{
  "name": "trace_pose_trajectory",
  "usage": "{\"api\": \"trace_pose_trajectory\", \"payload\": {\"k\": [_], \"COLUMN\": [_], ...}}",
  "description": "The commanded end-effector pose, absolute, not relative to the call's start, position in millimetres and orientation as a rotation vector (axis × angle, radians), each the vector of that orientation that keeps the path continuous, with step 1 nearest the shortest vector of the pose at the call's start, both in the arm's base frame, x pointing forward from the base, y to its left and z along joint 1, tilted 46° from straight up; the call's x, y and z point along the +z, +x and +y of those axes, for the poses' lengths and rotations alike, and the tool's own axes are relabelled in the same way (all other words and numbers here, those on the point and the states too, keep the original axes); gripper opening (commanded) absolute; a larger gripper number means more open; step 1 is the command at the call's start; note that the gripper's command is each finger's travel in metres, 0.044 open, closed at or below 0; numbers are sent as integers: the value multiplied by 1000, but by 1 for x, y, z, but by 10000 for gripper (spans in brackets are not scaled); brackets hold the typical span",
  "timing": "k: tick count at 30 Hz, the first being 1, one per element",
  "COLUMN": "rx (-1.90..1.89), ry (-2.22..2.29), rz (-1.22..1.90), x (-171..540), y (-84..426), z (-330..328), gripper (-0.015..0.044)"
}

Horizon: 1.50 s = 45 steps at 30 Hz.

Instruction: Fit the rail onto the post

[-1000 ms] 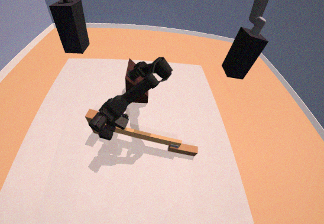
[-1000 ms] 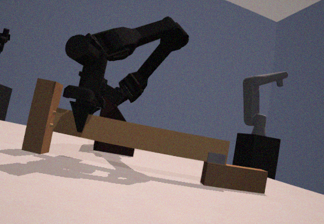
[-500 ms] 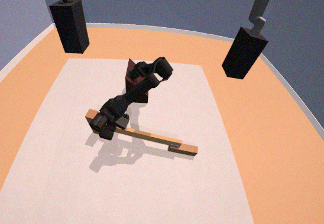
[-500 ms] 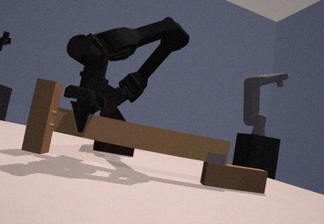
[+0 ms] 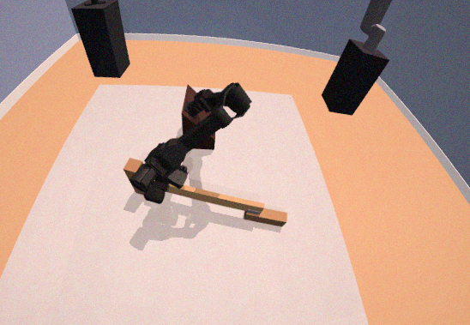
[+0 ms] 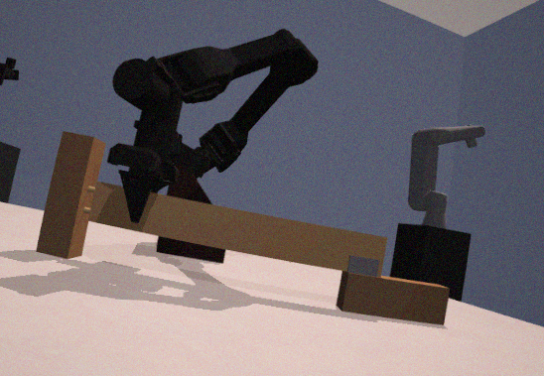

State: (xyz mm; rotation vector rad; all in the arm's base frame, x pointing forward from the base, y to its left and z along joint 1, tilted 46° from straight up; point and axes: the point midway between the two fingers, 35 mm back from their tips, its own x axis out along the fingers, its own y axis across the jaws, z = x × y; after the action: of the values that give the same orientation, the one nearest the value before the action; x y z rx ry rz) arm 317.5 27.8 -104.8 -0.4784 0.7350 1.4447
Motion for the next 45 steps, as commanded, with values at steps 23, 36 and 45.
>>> {"api": "trace_pose_trajectory", "payload": {"k": [23,36,45], "rx": [1441,1441,1441], "ry": [-476,-476,-476], "rz": [735,735,734], "x": [-109,-106,-104], "y": [317,317,318], "z": [21,23,24], "gripper": [0,0,0]}}
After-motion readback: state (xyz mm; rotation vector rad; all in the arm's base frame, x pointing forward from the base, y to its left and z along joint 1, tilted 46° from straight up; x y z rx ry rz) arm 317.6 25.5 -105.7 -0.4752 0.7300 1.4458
